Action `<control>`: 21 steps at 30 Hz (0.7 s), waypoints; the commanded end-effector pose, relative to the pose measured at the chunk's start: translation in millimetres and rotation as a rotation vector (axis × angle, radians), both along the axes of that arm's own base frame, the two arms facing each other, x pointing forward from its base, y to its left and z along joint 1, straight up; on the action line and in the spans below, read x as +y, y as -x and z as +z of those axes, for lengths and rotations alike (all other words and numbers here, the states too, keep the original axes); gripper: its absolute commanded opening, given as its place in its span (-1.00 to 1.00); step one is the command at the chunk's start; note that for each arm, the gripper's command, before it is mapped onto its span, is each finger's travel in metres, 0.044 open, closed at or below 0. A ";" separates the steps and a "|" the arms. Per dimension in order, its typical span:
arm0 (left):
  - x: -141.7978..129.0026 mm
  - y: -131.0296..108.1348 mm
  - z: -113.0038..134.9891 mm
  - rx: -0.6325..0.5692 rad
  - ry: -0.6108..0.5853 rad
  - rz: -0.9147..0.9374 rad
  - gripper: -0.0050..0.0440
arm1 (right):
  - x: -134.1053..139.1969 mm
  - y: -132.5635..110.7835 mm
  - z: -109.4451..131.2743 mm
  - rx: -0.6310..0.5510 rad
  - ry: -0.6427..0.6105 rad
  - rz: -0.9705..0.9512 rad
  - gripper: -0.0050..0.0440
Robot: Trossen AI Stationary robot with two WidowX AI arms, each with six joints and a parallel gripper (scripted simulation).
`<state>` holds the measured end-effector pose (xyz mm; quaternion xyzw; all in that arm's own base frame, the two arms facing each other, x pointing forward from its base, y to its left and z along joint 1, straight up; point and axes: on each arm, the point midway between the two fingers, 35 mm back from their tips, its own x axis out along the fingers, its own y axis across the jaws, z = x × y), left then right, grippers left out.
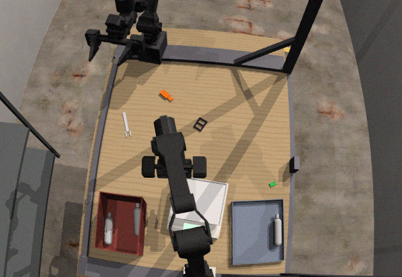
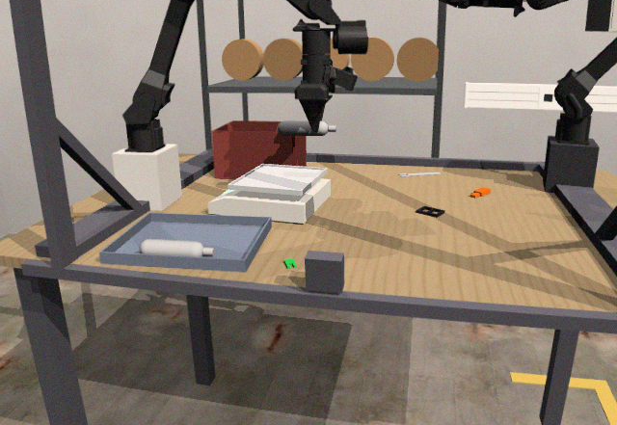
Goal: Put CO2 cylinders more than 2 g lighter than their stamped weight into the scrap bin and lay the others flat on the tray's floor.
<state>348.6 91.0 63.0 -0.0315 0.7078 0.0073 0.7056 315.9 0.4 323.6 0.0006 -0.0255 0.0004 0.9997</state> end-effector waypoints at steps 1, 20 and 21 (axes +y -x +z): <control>-3.3 0.3 9.7 -0.030 -0.006 0.005 -1.00 | -0.9 1.1 5.2 -0.010 0.009 0.001 1.00; -69.6 36.5 -8.1 -0.027 -0.002 0.004 -1.00 | 4.2 -5.9 -4.1 0.324 0.343 0.368 1.00; -70.9 37.3 -8.5 -0.027 -0.002 0.003 -1.00 | 4.6 -4.1 -5.9 0.341 0.345 0.388 1.00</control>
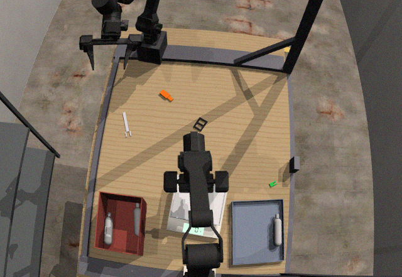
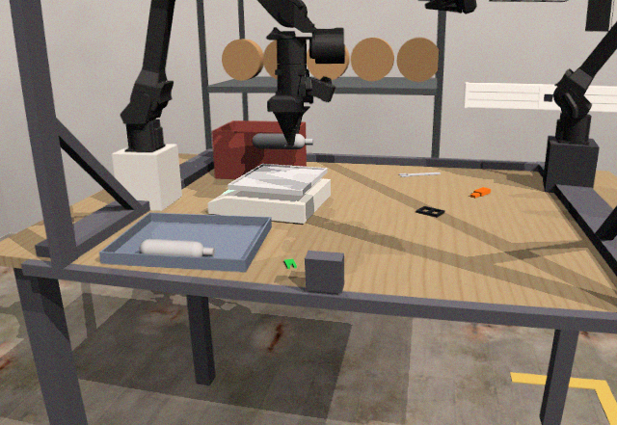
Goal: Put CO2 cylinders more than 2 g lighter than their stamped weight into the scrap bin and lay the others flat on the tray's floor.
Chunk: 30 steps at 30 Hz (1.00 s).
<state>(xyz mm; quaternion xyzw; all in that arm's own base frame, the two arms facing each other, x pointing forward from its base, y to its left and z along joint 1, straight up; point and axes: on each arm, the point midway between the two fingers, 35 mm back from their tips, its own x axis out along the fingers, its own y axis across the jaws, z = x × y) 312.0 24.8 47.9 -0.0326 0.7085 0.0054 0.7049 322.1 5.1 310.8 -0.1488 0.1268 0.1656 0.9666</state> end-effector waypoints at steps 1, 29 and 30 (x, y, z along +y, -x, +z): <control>-6.1 1.4 6.3 -0.029 -0.006 0.004 -1.00 | 0.3 4.0 5.4 0.058 0.033 0.078 1.00; -9.9 1.3 -21.5 -0.024 -0.006 0.003 -1.00 | 34.6 30.3 -39.8 0.390 -0.053 0.278 1.00; -9.9 1.3 -21.5 -0.024 -0.006 0.003 -1.00 | 40.8 26.4 -45.1 0.398 -0.046 0.271 1.00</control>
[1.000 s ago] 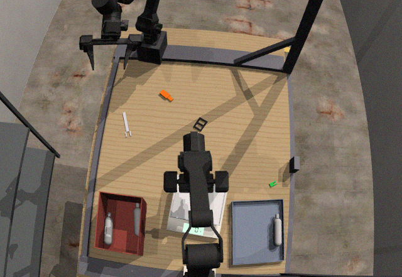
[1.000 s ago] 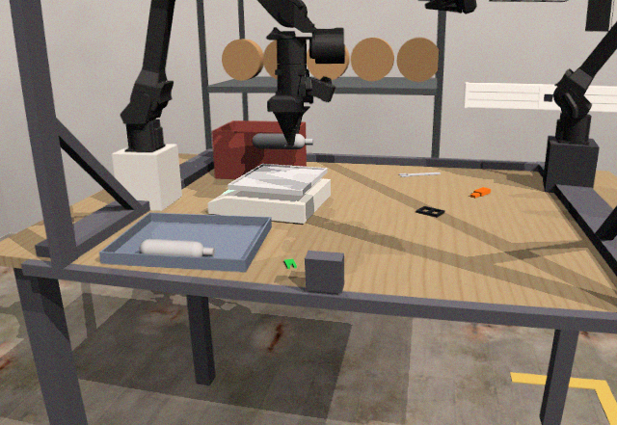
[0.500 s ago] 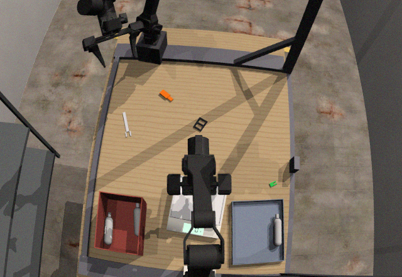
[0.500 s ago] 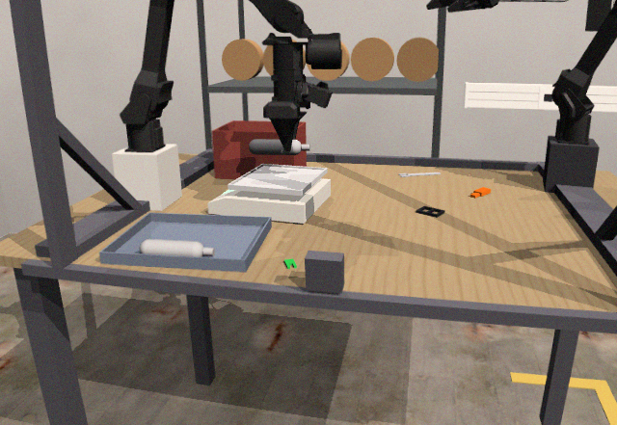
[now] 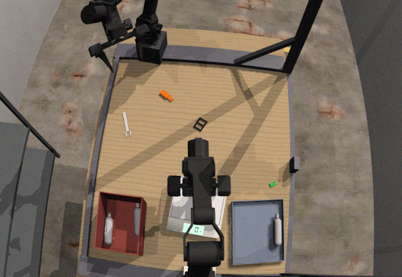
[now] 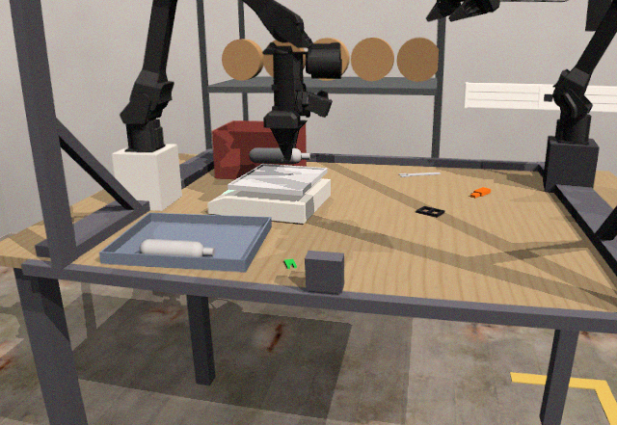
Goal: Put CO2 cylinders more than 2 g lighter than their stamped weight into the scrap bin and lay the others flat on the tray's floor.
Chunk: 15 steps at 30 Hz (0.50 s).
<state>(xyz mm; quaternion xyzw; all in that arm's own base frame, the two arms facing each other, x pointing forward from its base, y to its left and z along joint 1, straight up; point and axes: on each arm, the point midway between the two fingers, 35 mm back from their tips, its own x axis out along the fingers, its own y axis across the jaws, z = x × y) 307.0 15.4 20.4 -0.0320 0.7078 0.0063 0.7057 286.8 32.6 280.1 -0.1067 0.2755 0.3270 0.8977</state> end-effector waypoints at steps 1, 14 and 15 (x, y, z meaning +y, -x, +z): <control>-0.5 -3.7 6.0 -0.021 -0.004 0.003 -1.00 | 20.7 -13.0 -20.2 0.032 0.021 -0.016 1.00; 0.1 -3.7 6.0 -0.022 -0.004 0.001 -1.00 | 109.7 -30.7 -65.8 0.010 0.019 -0.124 1.00; 0.1 -3.7 6.0 -0.022 -0.004 0.001 -1.00 | 117.2 -30.5 -67.2 -0.001 0.008 -0.134 1.00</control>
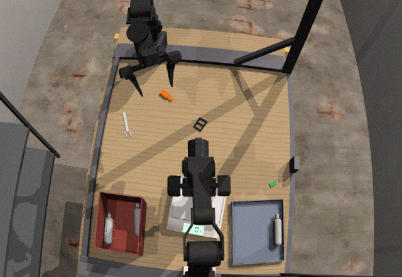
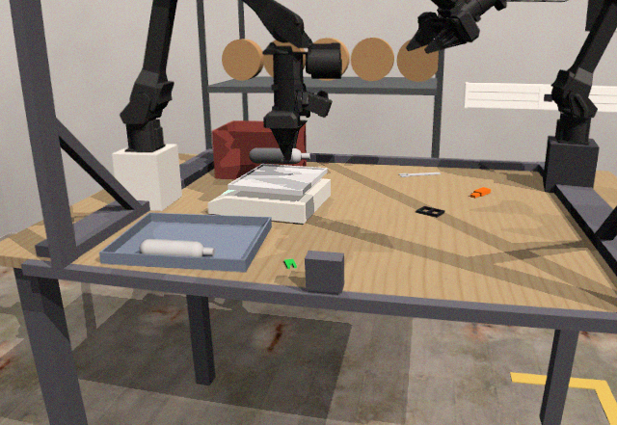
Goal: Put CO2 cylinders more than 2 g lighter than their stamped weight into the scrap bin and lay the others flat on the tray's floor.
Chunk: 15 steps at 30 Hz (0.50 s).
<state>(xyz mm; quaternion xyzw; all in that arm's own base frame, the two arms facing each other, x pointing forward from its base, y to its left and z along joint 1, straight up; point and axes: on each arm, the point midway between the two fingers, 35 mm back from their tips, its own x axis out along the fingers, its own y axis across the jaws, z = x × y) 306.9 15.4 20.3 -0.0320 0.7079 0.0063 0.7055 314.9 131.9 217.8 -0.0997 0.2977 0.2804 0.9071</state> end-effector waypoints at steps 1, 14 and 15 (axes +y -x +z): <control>0.1 -3.8 6.1 -0.022 -0.004 0.001 -1.00 | 23.9 -1.9 -6.2 -0.039 -0.024 -0.043 1.00; 0.1 -3.8 6.1 -0.022 -0.004 0.001 -1.00 | 44.5 2.5 -11.2 -0.062 -0.058 -0.069 1.00; 0.1 -3.8 6.1 -0.022 -0.004 0.001 -1.00 | 44.3 2.3 -11.2 -0.062 -0.057 -0.068 1.00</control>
